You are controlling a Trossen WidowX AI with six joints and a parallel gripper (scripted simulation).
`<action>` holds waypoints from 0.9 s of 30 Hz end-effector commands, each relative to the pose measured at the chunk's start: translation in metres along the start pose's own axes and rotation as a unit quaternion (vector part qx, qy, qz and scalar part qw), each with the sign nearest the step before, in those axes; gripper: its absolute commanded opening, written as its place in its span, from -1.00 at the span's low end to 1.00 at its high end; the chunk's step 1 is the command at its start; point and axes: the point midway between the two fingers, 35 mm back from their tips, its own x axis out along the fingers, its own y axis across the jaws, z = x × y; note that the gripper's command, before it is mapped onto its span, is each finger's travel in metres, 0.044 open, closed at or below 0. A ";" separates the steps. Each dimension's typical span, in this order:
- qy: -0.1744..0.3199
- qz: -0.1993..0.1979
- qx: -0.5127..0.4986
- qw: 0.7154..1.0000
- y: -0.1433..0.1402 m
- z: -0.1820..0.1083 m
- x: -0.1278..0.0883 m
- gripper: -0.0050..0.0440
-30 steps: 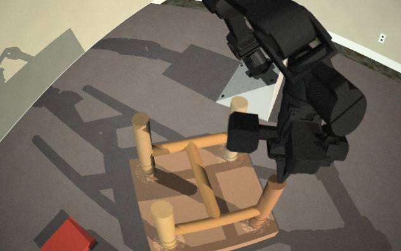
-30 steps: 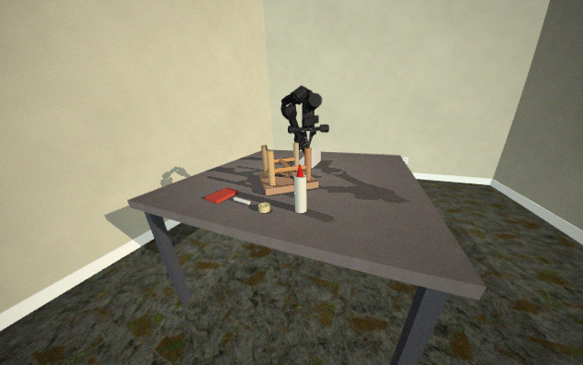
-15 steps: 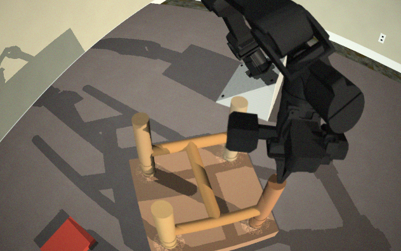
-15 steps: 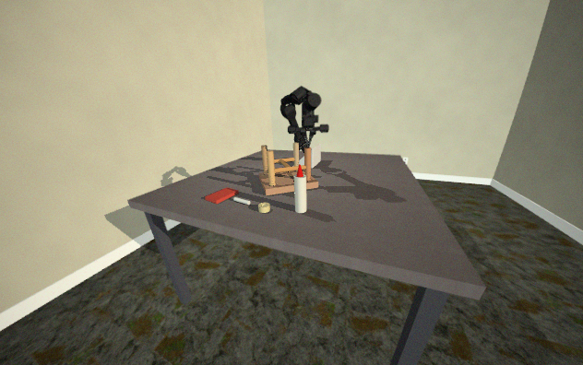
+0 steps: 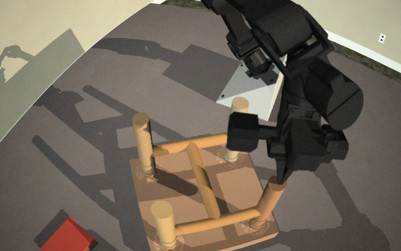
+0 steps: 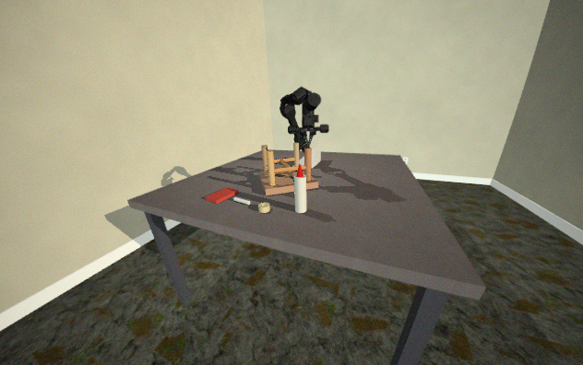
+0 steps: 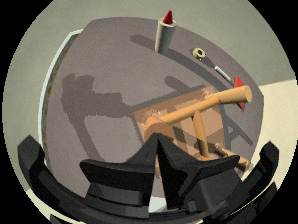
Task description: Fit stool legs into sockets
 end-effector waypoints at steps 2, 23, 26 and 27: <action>0.022 -0.003 -0.001 1.000 -0.004 -0.008 0.023 -0.80; 0.022 -0.003 -0.001 1.000 -0.004 -0.010 0.027 -0.80; 0.022 -0.003 -0.001 1.000 -0.004 -0.010 0.027 -0.80; 0.022 -0.003 -0.001 1.000 -0.004 -0.010 0.027 -0.80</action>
